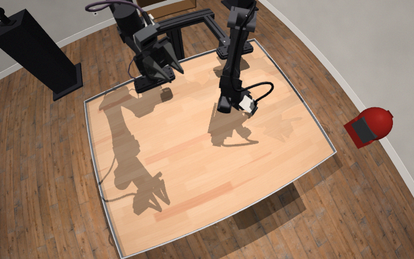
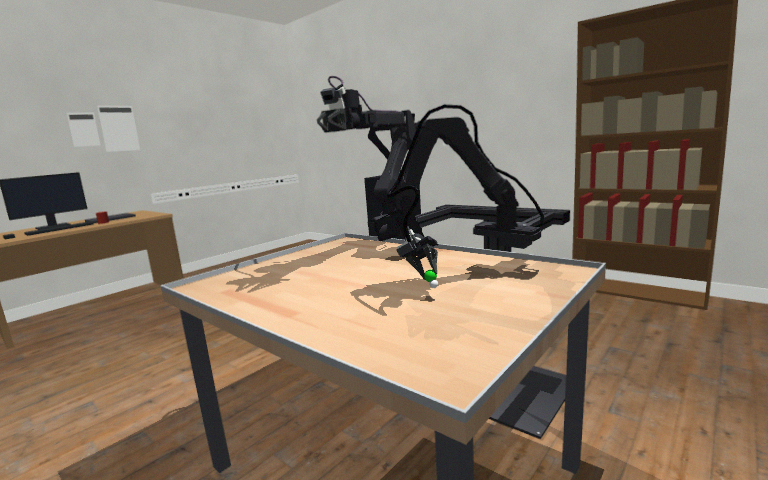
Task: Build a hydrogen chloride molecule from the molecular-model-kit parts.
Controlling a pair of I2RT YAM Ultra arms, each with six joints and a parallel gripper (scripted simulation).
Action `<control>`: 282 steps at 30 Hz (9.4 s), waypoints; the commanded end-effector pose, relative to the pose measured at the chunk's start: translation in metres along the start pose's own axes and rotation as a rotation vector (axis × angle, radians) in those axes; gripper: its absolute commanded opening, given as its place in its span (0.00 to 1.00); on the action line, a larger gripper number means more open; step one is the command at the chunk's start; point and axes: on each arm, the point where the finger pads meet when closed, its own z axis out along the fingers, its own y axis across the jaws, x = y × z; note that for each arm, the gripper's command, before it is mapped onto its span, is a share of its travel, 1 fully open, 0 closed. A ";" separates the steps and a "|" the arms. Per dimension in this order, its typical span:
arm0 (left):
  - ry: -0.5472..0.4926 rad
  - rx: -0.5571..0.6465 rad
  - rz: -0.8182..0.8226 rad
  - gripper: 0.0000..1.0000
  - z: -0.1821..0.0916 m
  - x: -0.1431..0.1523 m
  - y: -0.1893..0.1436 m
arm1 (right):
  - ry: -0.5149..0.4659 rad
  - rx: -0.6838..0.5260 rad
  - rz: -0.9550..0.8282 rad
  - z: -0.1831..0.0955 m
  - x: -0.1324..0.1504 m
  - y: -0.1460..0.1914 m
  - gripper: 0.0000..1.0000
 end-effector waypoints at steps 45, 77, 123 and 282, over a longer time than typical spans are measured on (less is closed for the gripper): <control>-0.612 0.089 -0.630 0.00 -0.001 0.021 -0.036 | -0.091 0.332 -0.001 0.002 -0.049 -0.077 0.36; -0.603 0.084 -0.626 0.00 0.007 0.023 -0.043 | -0.105 0.332 -0.003 0.002 -0.057 -0.077 0.36; -0.604 0.090 -0.625 0.48 0.007 0.024 -0.043 | -0.105 0.332 -0.003 0.002 -0.057 -0.077 0.36; -0.774 0.785 -0.405 0.48 -0.231 -0.297 0.201 | -0.042 0.337 0.020 0.011 -0.032 -0.079 0.36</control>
